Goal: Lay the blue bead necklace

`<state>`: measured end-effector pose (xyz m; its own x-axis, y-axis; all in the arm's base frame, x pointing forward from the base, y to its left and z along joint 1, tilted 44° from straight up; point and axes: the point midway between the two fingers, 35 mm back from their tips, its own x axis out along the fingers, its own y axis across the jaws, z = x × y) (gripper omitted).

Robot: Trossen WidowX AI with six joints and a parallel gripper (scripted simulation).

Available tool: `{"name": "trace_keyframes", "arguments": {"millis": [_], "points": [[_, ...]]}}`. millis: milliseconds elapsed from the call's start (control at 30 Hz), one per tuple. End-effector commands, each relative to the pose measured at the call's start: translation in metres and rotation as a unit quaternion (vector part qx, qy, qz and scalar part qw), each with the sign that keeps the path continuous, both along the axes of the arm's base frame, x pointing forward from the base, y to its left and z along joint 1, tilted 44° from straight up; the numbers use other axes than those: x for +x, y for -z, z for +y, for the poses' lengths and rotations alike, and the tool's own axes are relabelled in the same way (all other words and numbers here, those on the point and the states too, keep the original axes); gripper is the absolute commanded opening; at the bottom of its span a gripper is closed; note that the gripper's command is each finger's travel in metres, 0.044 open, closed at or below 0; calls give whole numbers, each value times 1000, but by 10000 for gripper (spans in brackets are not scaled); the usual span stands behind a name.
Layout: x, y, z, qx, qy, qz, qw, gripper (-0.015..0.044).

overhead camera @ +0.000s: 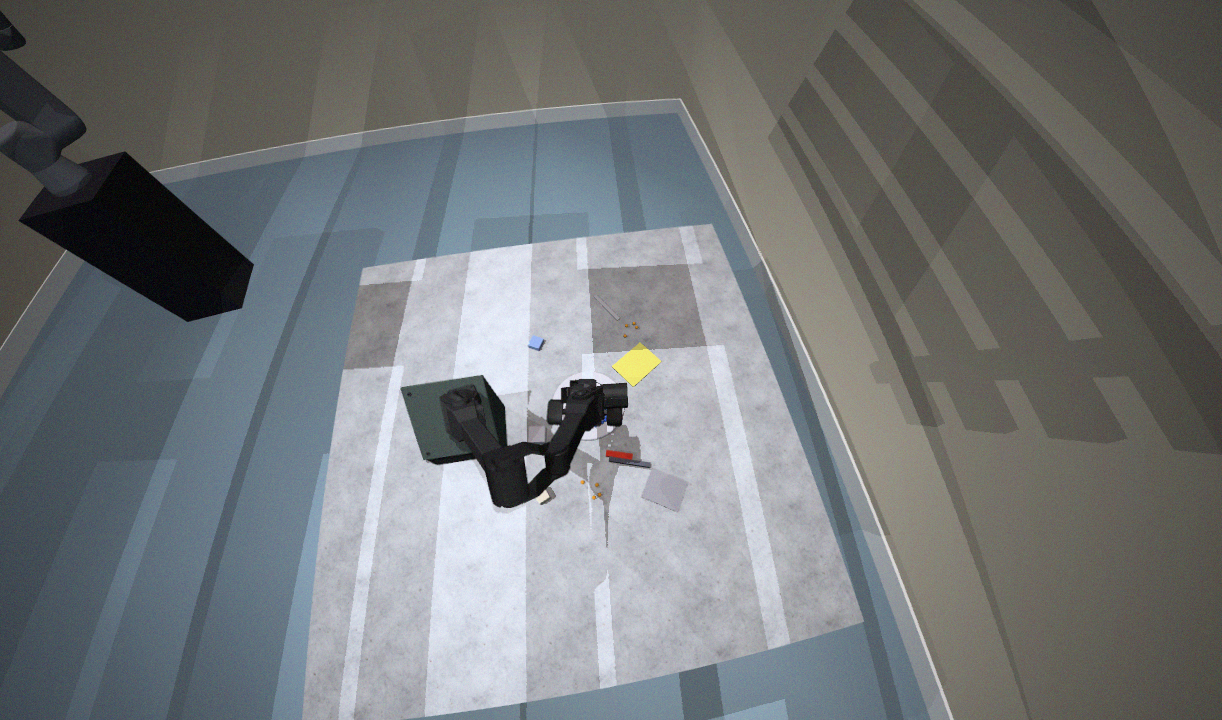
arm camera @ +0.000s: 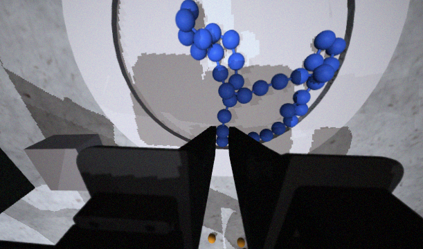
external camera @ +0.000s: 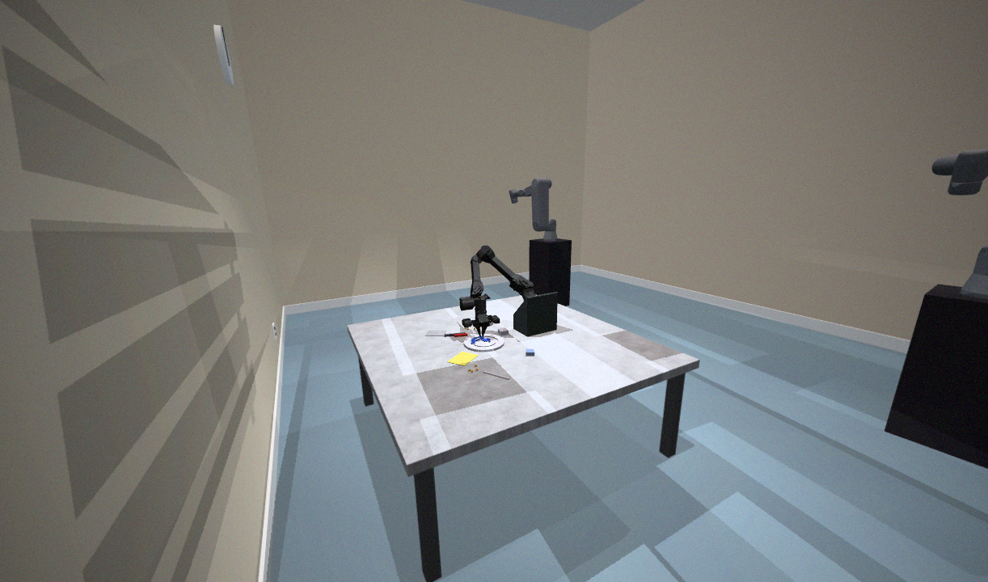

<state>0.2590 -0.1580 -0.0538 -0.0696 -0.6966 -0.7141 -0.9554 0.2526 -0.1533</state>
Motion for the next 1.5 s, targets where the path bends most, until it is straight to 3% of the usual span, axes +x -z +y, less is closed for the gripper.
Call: {"name": "trace_keyframes", "arguments": {"millis": [0, 1000, 1467], "points": [[0, 0, 0, 0, 0, 0, 1000, 0], [-14, -4, -5, 2, -1, 3, 1000, 0], [-13, -8, -1, 1, -1, 2, 1000, 368]]}}
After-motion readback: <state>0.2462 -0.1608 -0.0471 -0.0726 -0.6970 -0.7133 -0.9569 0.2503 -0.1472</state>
